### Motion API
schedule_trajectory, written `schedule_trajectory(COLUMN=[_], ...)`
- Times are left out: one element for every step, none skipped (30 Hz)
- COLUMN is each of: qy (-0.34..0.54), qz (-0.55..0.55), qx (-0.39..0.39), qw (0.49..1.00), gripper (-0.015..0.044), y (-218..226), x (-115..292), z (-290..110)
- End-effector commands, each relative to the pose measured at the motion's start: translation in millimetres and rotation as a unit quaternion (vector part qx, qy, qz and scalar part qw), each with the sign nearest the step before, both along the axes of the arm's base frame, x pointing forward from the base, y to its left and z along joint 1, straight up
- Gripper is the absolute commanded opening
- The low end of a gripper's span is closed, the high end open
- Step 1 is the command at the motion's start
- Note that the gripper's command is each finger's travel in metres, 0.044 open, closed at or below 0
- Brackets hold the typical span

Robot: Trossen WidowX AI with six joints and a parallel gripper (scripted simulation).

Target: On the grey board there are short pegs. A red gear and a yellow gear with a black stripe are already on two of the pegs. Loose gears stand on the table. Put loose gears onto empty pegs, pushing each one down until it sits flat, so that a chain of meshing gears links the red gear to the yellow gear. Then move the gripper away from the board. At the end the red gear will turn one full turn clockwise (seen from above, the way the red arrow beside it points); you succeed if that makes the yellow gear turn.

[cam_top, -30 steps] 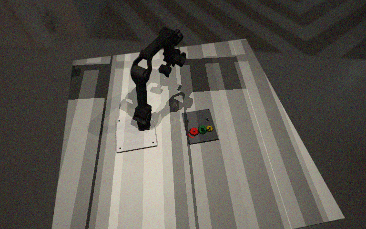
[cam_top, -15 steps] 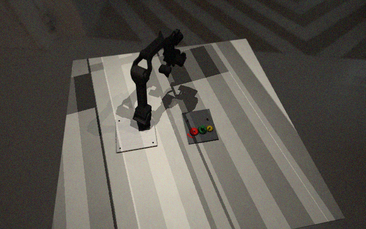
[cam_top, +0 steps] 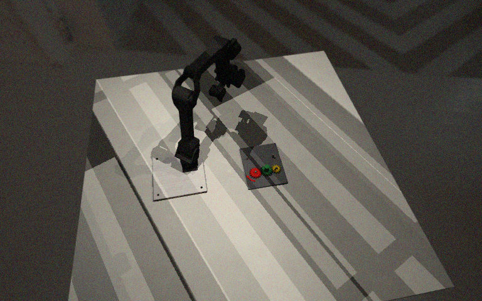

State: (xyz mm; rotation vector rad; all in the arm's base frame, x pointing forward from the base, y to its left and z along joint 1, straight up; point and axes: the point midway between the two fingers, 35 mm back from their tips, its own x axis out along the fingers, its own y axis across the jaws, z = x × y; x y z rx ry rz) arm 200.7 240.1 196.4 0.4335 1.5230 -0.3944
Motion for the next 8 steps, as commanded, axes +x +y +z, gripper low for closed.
schedule_trajectory(qy=[0.001,0.001,0.001,0.001,0.001,0.001,0.001,0.001], qz=[-0.001,-0.001,-0.001,-0.001,-0.001,-0.001,-0.001,-0.001], qx=[0.000,0.000,0.000,0.000,0.000,0.000,0.000,0.000], qw=[1.000,1.000,1.000,1.000,1.000,1.000,1.000,1.000], gripper=[0.0440,0.0440,0.0440,0.0440,0.0440,0.0440,0.0440,0.0440], y=[-0.1,-0.1,-0.1,-0.1,-0.1,-0.1,-0.1,-0.1], x=[-0.4,-0.4,-0.4,-0.4,-0.4,-0.4,-0.4,-0.4], z=[0.2,0.2,0.2,0.2,0.2,0.2,0.2,0.2])
